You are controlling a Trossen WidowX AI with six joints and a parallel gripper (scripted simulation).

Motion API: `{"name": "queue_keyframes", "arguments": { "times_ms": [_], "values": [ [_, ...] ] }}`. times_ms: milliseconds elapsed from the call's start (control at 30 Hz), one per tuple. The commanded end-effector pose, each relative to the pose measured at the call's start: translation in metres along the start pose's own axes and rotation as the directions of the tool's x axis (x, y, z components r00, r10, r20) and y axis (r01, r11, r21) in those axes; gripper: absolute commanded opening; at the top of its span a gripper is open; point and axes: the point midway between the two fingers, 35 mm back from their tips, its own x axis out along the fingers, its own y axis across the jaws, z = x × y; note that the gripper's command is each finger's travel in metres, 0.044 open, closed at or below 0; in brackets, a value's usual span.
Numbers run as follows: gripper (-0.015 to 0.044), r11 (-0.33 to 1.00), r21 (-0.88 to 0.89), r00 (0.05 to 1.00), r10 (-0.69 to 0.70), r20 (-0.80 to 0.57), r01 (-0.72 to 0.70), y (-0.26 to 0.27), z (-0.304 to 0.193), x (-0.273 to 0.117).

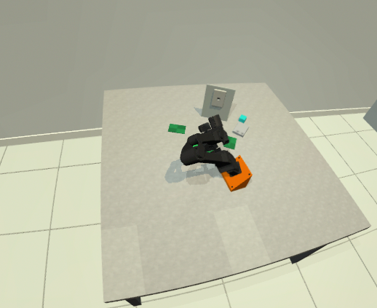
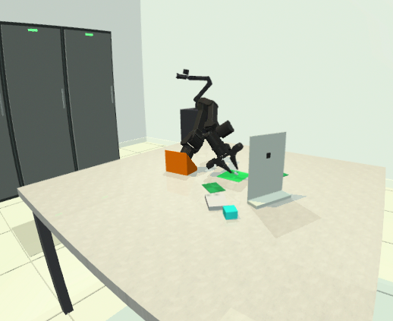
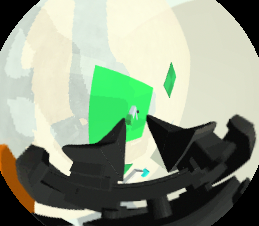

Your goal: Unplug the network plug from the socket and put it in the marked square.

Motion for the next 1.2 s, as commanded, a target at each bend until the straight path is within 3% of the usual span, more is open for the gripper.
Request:
{"name": "queue_keyframes", "arguments": {
  "times_ms": [0, 1167],
  "values": [
    [0.0156, 1.000, -0.008, 1.000, -0.004, 0.000, 0.004, -0.002, 0.000, -0.003],
    [0.0156, 1.000, -0.005, 1.000, -0.002, -0.003, 0.002, -0.004, -0.001, -0.026]
  ]
}}
